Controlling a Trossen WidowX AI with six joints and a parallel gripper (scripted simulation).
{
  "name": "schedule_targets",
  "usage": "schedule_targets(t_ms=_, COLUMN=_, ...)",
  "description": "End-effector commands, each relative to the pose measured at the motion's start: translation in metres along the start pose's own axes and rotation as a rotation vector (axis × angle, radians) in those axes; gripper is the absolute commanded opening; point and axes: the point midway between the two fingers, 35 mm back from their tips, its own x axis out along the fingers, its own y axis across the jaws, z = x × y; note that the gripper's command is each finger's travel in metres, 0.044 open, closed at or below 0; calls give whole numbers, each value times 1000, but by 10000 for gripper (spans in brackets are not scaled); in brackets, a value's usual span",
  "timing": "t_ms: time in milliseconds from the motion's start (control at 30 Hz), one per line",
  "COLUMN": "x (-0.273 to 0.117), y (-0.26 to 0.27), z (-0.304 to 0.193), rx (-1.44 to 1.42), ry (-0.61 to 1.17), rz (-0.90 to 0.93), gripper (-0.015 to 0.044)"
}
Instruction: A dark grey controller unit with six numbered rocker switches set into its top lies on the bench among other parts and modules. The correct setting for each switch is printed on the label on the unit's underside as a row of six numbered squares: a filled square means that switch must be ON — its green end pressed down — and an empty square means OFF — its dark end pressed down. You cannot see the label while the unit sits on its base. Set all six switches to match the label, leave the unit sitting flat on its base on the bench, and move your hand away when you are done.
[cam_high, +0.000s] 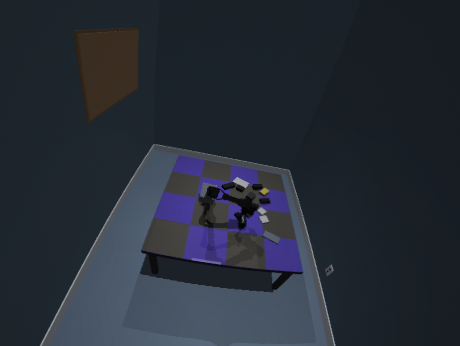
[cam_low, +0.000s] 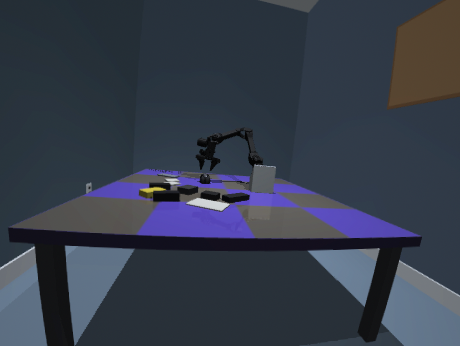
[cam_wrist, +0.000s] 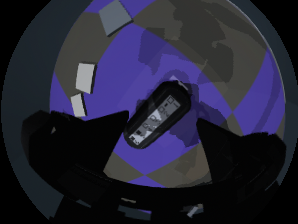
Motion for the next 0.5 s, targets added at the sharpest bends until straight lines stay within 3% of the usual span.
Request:
schedule_targets(t_ms=0, x=-2, y=-8, z=20, rx=521, ry=61, rz=-118, gripper=440)
schedule_targets(t_ms=467, x=-2, y=-10, z=23, rx=630, ry=68, rz=-150, gripper=440)
